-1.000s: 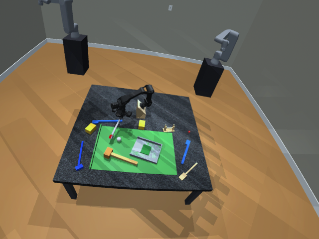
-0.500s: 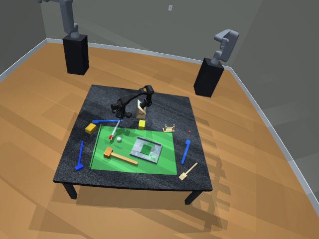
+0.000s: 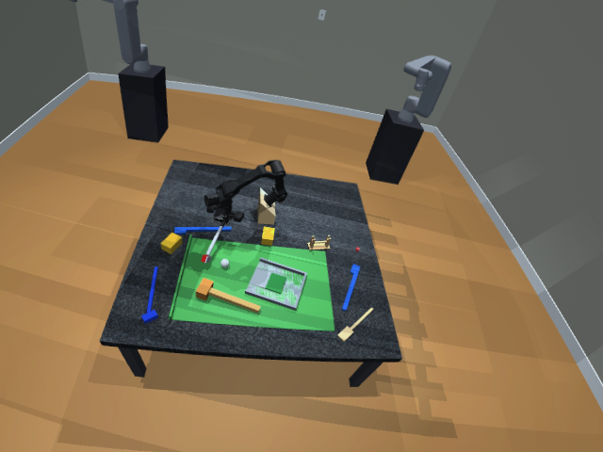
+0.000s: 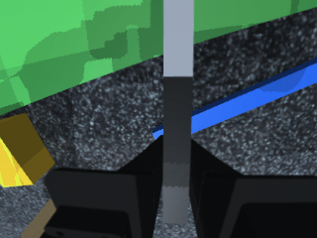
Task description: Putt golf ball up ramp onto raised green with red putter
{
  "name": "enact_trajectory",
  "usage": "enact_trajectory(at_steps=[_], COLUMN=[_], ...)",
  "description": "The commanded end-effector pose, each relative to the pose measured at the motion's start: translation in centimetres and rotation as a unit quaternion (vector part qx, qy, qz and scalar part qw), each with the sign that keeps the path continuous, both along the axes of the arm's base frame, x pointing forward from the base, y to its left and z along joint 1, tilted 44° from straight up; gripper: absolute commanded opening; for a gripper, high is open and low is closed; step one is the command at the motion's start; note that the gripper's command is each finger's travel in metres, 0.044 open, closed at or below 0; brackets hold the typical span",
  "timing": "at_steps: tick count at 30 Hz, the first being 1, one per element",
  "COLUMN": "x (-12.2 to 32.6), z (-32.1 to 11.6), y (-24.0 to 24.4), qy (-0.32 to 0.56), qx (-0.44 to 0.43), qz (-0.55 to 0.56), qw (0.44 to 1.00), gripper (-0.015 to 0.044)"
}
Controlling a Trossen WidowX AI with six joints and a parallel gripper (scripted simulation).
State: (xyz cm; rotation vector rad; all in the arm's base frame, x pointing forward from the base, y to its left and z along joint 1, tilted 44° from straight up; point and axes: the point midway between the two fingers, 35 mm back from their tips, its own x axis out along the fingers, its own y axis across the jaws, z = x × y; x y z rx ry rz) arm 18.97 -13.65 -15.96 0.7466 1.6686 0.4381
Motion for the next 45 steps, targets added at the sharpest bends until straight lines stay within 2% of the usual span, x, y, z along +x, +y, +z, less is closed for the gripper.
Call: enact_trajectory(at_steps=[1, 7, 14, 17, 31, 45], x=[0.1, 0.5, 3.3, 3.4, 4.0, 3.7], z=[-0.1, 0.6, 7.4, 8.7, 13.0, 12.5], y=[-0.4, 0.5, 8.0, 9.8, 5.7, 6.4], qy=[-0.001, 0.000, -0.001, -0.001, 0.000, 0.006], qx=[-0.004, -0.002, -0.002, 0.001, 0.000, 0.004], qz=[0.000, 0.000, -0.001, 0.000, 0.000, 0.001], qw=[1.000, 1.000, 1.000, 1.000, 1.000, 1.000], gripper=[0.0000, 0.0000, 0.0000, 0.0000, 0.0000, 0.0000])
